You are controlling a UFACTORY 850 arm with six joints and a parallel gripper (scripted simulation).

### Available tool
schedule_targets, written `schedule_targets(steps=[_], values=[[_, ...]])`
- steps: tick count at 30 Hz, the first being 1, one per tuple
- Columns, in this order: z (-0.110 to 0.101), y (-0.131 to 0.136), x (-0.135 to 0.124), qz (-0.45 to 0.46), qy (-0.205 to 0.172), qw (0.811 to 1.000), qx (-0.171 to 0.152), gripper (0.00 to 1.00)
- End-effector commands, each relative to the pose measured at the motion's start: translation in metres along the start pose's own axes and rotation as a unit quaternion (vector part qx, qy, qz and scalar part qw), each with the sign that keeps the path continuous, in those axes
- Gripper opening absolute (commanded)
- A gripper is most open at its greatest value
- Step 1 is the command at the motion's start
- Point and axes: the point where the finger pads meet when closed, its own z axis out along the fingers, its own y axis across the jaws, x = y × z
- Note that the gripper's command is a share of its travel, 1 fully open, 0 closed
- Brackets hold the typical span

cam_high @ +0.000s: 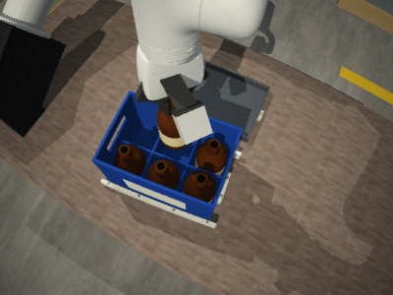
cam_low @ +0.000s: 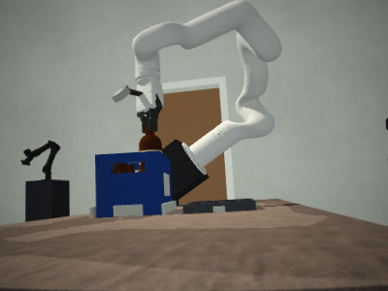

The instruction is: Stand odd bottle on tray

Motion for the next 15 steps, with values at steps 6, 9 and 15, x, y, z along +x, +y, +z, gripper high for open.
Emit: schedule_targets(steps=[6,9,15], values=[[-0.0011,-0.0003,0.0005,0.000,0.001,1.000,0.000,0.00],[-0.0013,-0.0003,0.0005,0.000,0.001,1.000,0.000,0.00],[-0.0027,-0.0003,0.0005,0.000,0.001,1.000,0.000,0.00]])
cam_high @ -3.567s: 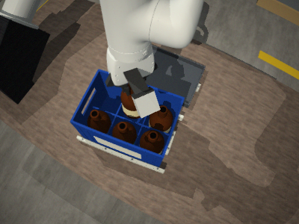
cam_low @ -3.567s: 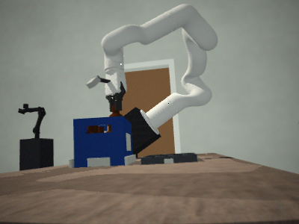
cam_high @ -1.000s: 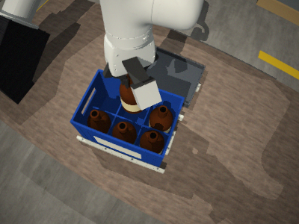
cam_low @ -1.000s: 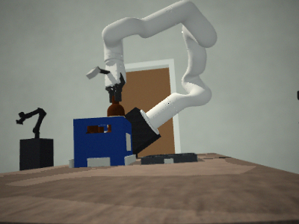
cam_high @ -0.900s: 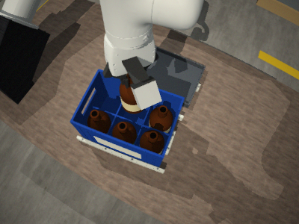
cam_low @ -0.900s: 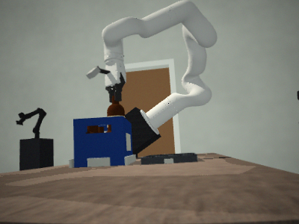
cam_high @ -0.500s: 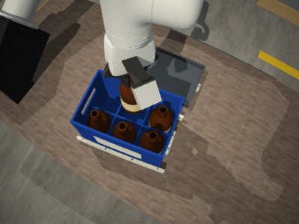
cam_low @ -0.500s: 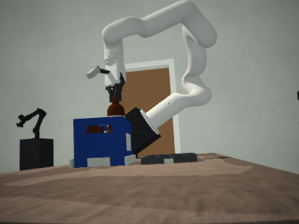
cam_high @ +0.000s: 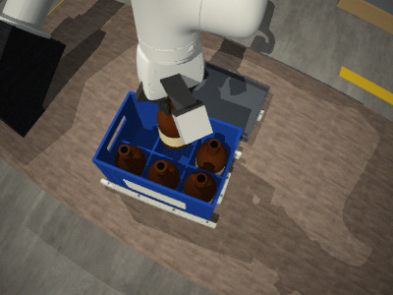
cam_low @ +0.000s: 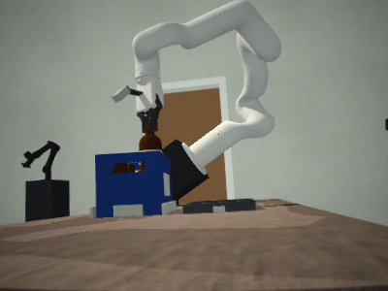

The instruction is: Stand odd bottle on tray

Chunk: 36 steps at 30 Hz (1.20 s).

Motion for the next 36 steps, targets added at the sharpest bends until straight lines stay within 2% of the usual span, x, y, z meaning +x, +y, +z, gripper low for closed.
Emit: schedule_targets(steps=[1,36], values=[[-0.002,0.000,0.001,0.000,0.001,1.000,0.000,0.00],[-0.034,0.000,0.000,0.000,0.001,1.000,0.000,0.00]])
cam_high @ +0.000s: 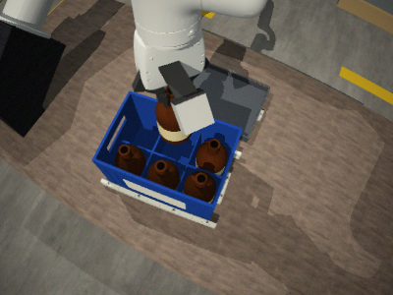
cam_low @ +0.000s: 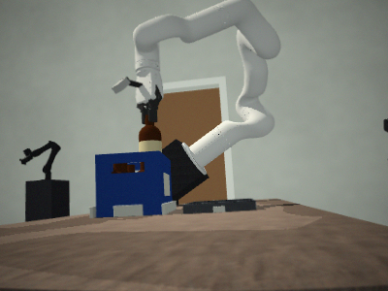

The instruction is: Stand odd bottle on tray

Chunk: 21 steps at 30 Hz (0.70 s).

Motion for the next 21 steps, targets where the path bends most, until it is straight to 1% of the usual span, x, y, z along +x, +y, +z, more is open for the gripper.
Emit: schedule_targets(steps=[1,8,21], values=[[-0.0053,-0.0003,0.0005,0.000,0.001,1.000,0.000,0.00],[-0.0095,-0.0003,0.0005,0.000,0.001,1.000,0.000,0.00],[-0.0109,-0.0003,0.0005,0.000,0.001,1.000,0.000,0.00]])
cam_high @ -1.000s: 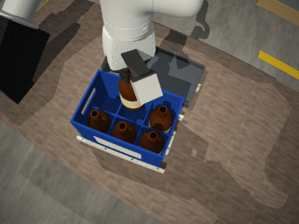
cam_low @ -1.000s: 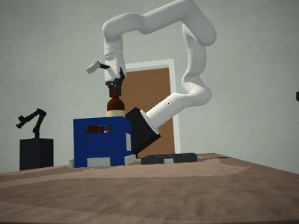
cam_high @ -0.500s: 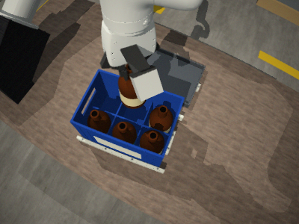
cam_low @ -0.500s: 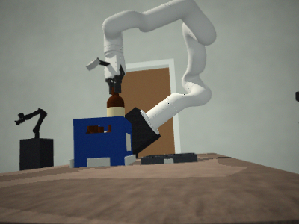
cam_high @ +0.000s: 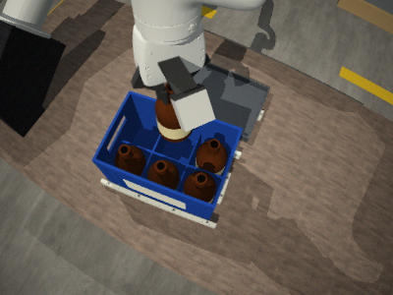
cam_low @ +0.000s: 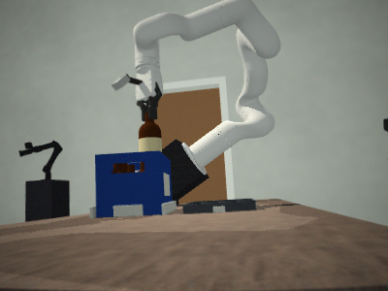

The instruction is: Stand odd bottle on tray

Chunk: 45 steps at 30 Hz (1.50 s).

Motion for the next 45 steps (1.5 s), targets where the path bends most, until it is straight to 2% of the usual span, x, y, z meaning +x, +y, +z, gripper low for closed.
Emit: schedule_targets(steps=[1,16,35,45], values=[[-0.001,0.000,0.000,0.000,0.001,1.000,0.000,0.00],[-0.002,0.000,0.000,0.000,0.001,1.000,0.000,0.00],[-0.018,0.000,0.000,0.000,0.001,1.000,0.000,0.00],[-0.020,0.000,0.000,0.000,0.001,1.000,0.000,0.00]])
